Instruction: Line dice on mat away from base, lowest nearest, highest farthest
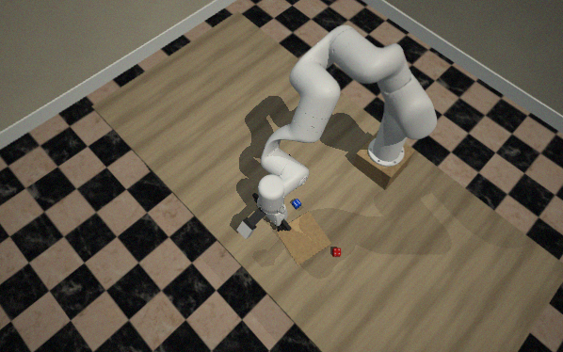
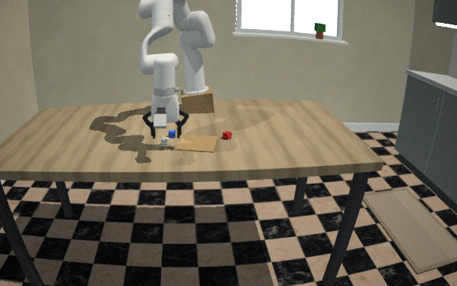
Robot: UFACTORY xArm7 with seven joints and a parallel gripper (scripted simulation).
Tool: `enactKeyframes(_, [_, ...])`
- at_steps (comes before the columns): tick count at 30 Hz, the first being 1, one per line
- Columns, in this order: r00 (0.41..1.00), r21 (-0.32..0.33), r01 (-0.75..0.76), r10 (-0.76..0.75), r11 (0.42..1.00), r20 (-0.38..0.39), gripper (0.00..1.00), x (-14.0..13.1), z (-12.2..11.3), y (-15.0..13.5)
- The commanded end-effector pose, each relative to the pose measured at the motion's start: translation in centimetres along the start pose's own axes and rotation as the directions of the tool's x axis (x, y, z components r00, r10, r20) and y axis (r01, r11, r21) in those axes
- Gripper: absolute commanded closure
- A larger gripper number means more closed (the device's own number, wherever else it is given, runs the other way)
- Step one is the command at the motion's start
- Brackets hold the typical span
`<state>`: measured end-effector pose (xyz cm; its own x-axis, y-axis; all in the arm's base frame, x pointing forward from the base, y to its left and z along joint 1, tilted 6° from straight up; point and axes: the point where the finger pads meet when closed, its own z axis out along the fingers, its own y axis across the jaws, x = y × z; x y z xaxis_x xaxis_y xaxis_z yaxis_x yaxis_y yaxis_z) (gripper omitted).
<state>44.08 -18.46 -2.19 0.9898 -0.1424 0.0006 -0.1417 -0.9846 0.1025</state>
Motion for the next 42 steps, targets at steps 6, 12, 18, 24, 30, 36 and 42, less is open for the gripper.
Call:
enactKeyframes(6, [1.000,-0.001,0.000,0.000,1.000,-0.003,0.00,0.16,0.09,0.04])
enactKeyframes(12, [1.000,-0.001,0.000,0.000,1.000,-0.003,0.00,0.16,0.09,0.04])
enactKeyframes(18, [1.000,-0.001,0.000,0.000,1.000,-0.003,0.00,0.16,0.09,0.04])
enactKeyframes(24, [1.000,-0.001,0.000,0.000,1.000,-0.003,0.00,0.16,0.09,0.04])
enactKeyframes(30, [1.000,-0.001,0.000,0.000,1.000,-0.003,0.00,0.16,0.09,0.04])
enactKeyframes(36, [1.000,-0.001,0.000,0.000,1.000,-0.003,0.00,0.16,0.09,0.04])
enactKeyframes(42, [1.000,-0.001,0.000,0.000,1.000,-0.003,0.00,-0.30,0.09,-0.11])
